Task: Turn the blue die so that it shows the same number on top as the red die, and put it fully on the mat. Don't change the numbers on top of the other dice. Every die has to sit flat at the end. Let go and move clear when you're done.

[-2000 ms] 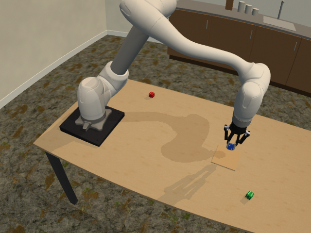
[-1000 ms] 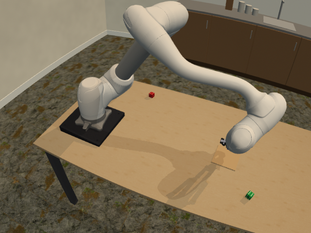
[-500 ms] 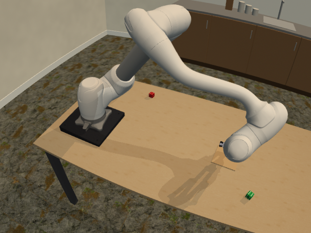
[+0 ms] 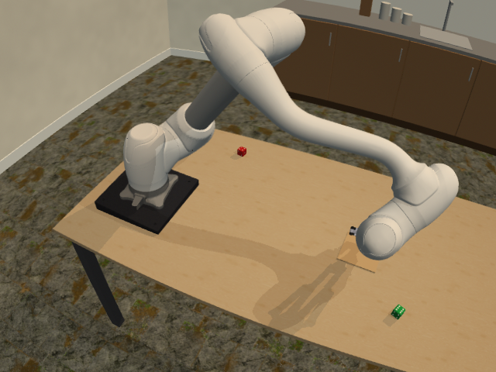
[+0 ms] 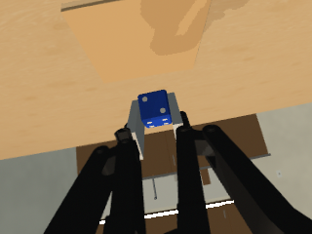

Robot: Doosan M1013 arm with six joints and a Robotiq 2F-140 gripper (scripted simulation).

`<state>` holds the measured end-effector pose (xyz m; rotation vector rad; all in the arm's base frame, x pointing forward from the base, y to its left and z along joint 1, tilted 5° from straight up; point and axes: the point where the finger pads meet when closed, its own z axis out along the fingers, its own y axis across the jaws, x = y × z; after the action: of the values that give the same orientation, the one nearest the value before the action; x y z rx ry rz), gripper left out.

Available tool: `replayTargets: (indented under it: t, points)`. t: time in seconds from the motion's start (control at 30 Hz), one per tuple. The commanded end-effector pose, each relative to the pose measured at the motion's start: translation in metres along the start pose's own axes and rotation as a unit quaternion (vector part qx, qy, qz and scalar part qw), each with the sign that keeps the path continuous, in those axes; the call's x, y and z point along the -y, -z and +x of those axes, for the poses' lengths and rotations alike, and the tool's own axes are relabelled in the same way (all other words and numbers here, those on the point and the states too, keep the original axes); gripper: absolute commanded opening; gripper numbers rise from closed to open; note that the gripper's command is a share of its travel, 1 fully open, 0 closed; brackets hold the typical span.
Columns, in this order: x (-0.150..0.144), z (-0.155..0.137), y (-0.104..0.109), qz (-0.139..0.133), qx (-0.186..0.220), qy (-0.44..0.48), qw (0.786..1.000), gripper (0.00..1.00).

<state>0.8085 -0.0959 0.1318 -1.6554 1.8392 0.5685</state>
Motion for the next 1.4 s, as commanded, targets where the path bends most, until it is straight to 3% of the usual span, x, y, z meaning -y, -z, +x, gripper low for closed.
replayTargets:
  t: [0.0, 1.37]
  points:
    - [0.000, 0.002, -0.002, 0.000, 0.000, 0.000, 1.000, 0.24]
    - [0.000, 0.039, -0.039, 0.000, 0.000, 0.000, 1.000, 0.24]
